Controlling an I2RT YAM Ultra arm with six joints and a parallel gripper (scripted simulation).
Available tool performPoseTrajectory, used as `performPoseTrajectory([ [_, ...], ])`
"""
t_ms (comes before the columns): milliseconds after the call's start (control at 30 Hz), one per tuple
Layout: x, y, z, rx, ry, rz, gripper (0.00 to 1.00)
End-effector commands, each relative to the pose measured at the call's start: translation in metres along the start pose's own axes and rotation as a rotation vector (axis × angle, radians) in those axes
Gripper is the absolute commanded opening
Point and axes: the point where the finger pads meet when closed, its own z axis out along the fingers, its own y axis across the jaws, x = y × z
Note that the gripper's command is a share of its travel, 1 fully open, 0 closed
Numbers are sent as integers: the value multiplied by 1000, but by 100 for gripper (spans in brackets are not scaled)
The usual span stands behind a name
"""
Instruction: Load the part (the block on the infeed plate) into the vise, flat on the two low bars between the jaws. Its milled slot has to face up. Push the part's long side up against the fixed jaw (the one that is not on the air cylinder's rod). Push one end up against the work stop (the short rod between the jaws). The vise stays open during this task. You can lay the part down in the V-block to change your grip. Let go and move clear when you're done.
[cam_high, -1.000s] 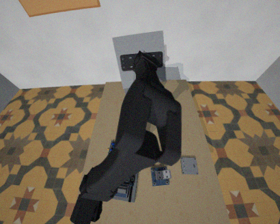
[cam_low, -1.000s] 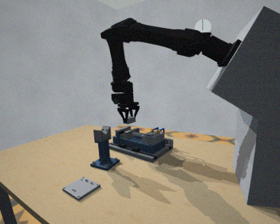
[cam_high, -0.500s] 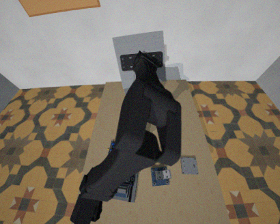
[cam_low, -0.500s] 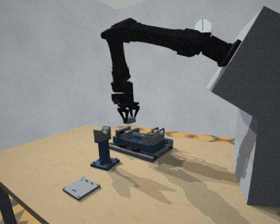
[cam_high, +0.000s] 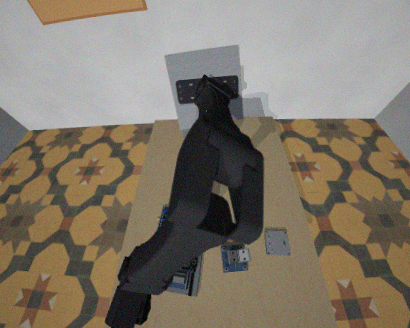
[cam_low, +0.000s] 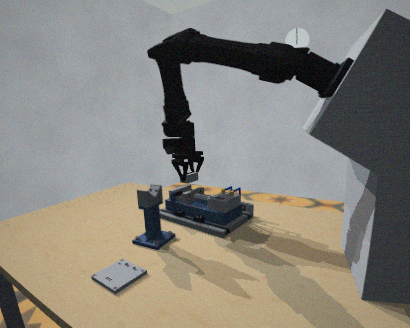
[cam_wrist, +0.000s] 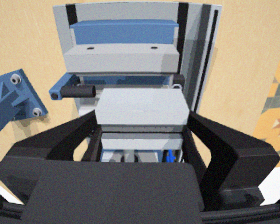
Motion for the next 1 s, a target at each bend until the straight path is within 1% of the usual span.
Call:
performPoseTrajectory([
  [0, -18, -5, -3, 16, -40, -11, 0],
  [133, -16, -3, 1, 13, -34, -10, 0],
  [233, -22, -1, -2, 16, -52, -20, 0],
  [367, -18, -3, 6, 13, -40, -14, 0],
  [433, -18, -3, 6, 13, -40, -14, 0],
  [467, -17, -4, 0, 19, -33, -3, 0],
  [600, -17, -2, 10, 11, -37, -13, 0],
  [700, -21, -2, 5, 16, -47, -15, 0],
  [833, -16, -4, 12, 14, -36, -9, 0],
  [967, -19, 0, 9, 13, -40, -13, 0],
])
